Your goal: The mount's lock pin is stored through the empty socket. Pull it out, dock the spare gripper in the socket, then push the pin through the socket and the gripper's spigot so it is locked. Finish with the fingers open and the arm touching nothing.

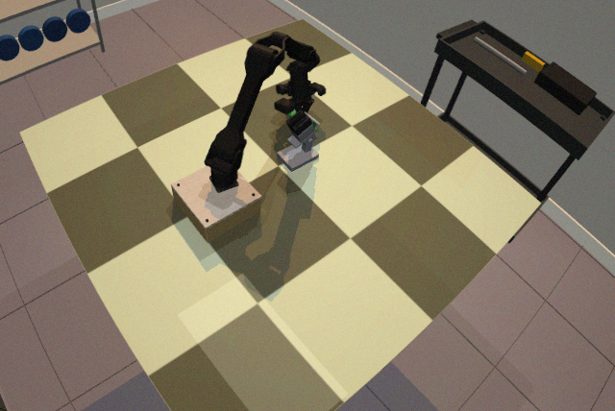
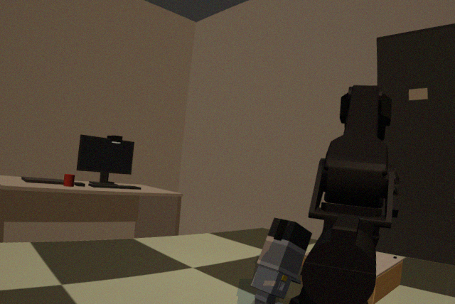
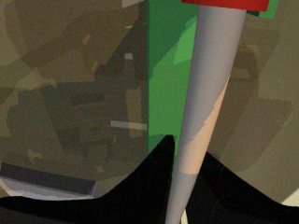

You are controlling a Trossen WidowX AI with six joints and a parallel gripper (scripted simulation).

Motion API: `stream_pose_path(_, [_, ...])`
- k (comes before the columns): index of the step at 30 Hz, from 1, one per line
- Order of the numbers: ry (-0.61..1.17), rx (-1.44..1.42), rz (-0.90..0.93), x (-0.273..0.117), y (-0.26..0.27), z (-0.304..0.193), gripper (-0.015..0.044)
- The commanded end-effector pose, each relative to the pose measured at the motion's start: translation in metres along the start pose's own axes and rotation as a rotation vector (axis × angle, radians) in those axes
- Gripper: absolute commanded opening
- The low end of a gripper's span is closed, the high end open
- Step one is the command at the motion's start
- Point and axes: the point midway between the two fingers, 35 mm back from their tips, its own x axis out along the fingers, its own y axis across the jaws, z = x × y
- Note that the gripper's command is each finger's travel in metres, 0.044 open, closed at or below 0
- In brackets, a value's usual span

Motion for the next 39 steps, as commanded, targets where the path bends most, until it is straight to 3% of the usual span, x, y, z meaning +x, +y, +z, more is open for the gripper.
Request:
stream_pose_path(1, [-0.003,0.001,0.0,0.0,0.0,0.001,0.0])
stream_pose_path(9, [-0.003,0.001,0.0,-0.006,-0.001,-0.001,0.0])
stream_pose_path(27, [-0.003,0.001,-0.001,-0.067,0.0,-0.018,0.0])
stream_pose_path(39, [0.001,0.025,0.012,-0.06,0.0,-0.016,0.0])
